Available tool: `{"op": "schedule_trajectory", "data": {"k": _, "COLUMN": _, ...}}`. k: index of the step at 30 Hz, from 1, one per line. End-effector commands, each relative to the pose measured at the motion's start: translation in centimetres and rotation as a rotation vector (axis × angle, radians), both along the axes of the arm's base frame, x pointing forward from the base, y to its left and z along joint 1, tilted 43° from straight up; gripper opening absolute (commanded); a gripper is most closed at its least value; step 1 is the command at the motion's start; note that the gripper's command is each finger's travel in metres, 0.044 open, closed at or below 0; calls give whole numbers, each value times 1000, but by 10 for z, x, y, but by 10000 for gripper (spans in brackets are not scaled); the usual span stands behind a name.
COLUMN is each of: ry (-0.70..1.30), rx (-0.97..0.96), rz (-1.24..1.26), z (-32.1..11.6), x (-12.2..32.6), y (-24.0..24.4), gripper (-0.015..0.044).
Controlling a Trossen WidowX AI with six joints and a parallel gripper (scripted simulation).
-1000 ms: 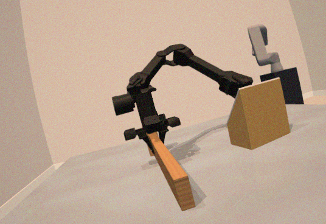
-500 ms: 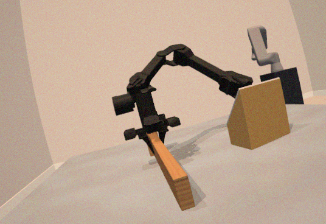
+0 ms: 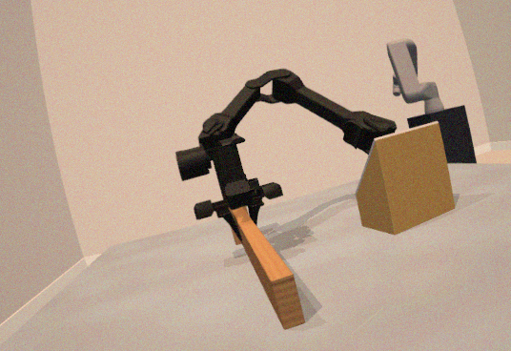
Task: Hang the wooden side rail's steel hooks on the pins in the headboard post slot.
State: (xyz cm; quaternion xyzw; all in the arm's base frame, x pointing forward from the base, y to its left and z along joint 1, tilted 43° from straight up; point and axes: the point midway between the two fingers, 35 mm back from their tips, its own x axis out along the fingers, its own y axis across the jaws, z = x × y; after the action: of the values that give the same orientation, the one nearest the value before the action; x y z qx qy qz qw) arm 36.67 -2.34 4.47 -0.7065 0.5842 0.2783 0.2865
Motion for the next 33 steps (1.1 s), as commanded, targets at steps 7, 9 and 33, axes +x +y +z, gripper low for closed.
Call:
{"op": "schedule_trajectory", "data": {"k": 7, "ry": -6, "rx": 3, "rz": 9, "z": 3, "x": 0, "y": 1, "gripper": 0}}
{"op": "schedule_trajectory", "data": {"k": 9, "ry": -6, "rx": 3, "rz": 9, "z": 3, "x": 1, "y": 1, "gripper": 0}}
{"op": "schedule_trajectory", "data": {"k": 33, "ry": -6, "rx": 3, "rz": 9, "z": 6, "x": 2, "y": -1, "gripper": 0}}
